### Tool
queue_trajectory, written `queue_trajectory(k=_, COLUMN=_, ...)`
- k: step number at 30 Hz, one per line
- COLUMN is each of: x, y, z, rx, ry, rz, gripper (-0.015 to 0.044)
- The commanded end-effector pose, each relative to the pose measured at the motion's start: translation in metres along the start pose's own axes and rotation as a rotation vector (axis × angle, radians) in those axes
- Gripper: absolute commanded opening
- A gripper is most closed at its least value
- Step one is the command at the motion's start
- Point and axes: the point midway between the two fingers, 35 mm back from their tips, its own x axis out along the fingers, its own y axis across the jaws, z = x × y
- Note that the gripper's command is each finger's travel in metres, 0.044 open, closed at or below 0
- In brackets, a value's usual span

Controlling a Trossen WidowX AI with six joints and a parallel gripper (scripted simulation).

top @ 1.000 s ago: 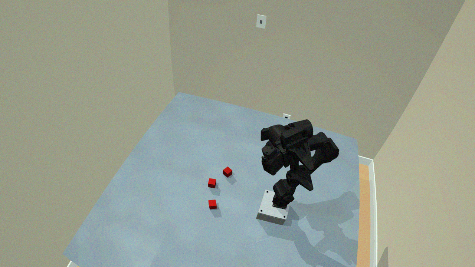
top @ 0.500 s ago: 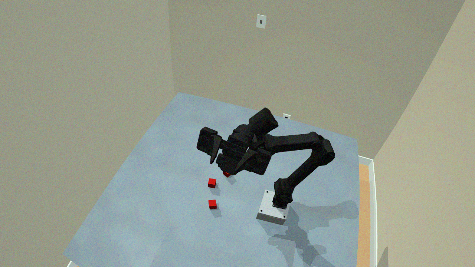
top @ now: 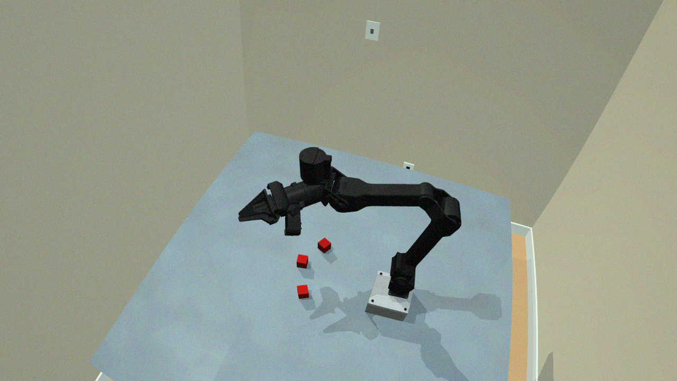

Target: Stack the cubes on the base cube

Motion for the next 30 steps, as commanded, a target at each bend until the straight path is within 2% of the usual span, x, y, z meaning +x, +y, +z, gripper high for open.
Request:
queue_trajectory(k=1, x=-0.011, y=0.078, z=-0.016, rx=0.297, ry=0.075, rz=0.287, gripper=0.0265)
queue_trajectory(k=6, x=-0.043, y=0.154, z=-0.018, rx=0.587, ry=0.175, rz=0.583, gripper=0.0265)
queue_trajectory(k=12, x=-0.103, y=0.228, z=-0.003, rx=0.919, ry=0.324, rz=0.946, gripper=0.0265)
queue_trajectory(k=17, x=-0.165, y=0.268, z=0.02, rx=1.169, ry=0.462, rz=1.255, gripper=0.0265)
queue_trajectory(k=22, x=-0.228, y=0.284, z=0.048, rx=1.377, ry=0.597, rz=1.567, gripper=0.0265)
queue_trajectory(k=24, x=-0.241, y=0.285, z=0.054, rx=1.416, ry=0.624, rz=1.634, gripper=0.0265)
queue_trajectory(k=30, x=-0.243, y=0.285, z=0.055, rx=1.419, ry=0.626, rz=1.64, gripper=0.0265)
